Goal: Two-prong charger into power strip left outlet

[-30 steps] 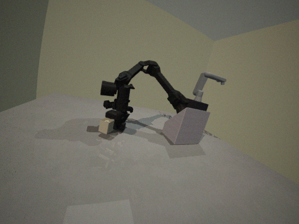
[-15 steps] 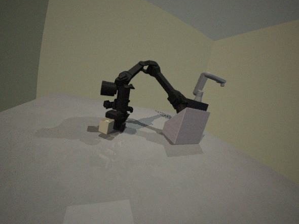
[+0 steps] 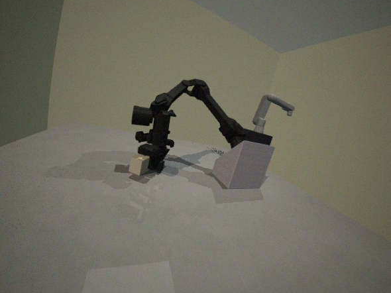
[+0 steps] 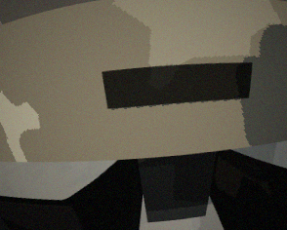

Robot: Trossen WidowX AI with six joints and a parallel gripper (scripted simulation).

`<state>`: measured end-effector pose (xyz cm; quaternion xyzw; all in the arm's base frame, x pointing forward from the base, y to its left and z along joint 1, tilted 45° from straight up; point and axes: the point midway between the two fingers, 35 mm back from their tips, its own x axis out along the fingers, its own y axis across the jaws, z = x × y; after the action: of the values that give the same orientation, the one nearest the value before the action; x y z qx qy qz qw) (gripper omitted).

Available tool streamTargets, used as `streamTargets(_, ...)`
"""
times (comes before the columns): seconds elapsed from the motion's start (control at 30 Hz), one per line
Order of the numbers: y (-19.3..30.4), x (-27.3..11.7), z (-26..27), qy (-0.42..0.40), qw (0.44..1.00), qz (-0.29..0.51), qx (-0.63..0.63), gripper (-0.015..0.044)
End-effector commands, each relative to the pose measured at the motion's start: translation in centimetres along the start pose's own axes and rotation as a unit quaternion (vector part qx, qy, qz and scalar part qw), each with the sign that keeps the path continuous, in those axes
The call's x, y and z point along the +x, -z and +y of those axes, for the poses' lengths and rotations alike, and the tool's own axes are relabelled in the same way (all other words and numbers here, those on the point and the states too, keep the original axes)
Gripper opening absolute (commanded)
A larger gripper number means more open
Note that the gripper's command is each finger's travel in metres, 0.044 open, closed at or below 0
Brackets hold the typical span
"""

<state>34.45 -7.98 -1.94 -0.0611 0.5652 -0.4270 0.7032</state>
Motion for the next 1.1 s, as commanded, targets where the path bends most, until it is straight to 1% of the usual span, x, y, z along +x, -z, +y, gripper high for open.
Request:
streamTargets(0.0, -0.80, 0.11, 0.00, -0.002, 1.000, -0.011, 0.013, 0.0000)
streamTargets(1.07, -0.72, -0.28, 0.01, -0.002, 1.000, -0.011, 0.013, 0.0000)
